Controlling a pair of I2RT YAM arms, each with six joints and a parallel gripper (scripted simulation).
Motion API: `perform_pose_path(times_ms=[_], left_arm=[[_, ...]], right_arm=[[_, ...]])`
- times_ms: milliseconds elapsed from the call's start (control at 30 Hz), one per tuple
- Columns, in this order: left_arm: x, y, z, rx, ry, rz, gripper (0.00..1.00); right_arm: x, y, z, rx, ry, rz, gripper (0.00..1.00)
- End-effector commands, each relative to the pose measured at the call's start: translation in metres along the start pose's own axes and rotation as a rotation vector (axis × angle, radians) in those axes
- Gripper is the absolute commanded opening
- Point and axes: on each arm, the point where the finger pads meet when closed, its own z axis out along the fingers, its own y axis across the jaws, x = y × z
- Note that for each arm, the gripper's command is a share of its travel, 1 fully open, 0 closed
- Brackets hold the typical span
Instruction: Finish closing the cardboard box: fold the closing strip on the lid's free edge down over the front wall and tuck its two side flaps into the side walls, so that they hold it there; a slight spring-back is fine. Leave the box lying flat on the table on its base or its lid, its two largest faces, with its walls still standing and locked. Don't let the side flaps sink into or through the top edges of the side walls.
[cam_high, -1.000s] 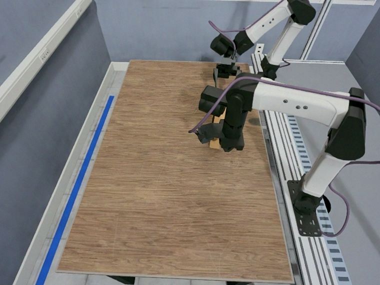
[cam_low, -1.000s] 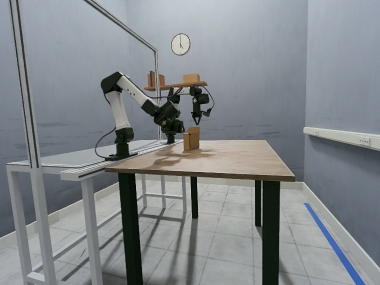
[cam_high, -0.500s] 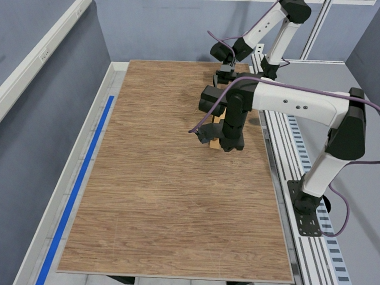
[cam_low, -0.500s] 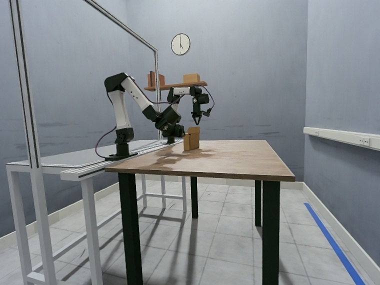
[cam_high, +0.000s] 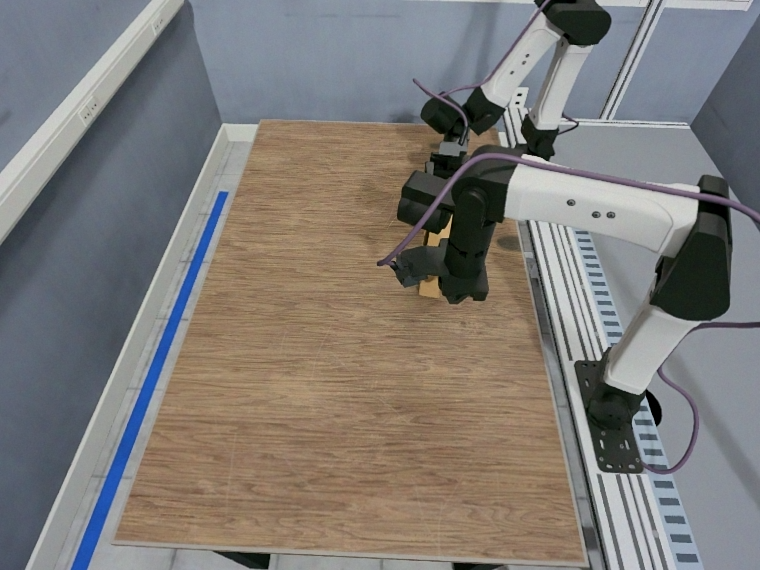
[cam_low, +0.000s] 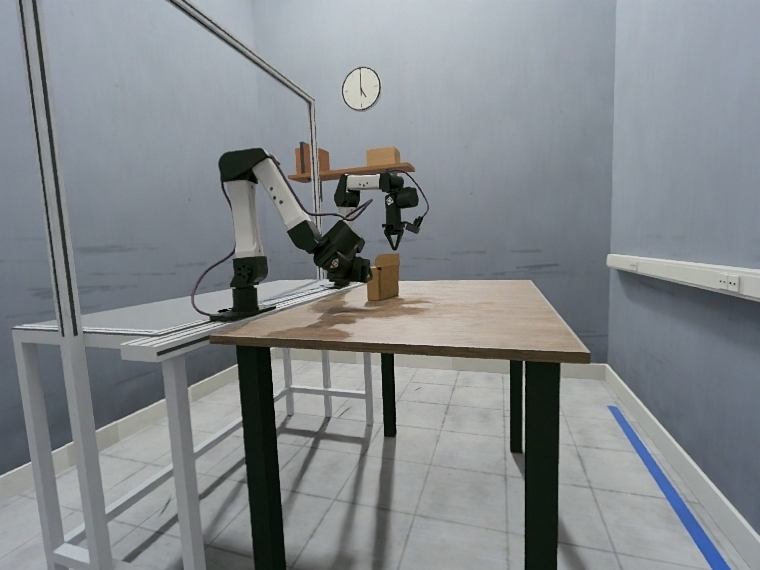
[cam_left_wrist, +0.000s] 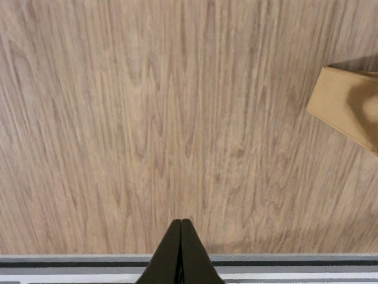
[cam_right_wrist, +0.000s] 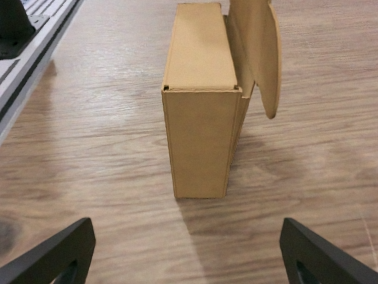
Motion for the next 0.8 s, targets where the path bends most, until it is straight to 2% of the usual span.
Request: perform_pose_path(times_ms=[0, 467, 767], left_arm=[[0.007, -0.002, 0.005, -0.007, 0.037, 0.019, 0.01], [0.007, -0.002, 0.005, -0.007, 0.037, 0.019, 0.01], [0.007, -0.002, 0.005, -0.007, 0.037, 0.019, 0.01]], right_arm=[[0.003, -0.002, 0.004, 0.020, -0.001, 0.003, 0.80], [0.004, -0.002, 0.027, 0.020, 0.000, 0.005, 0.80], [0.003, -0.003, 0.031, 0.021, -0.001, 0.002, 0.80]])
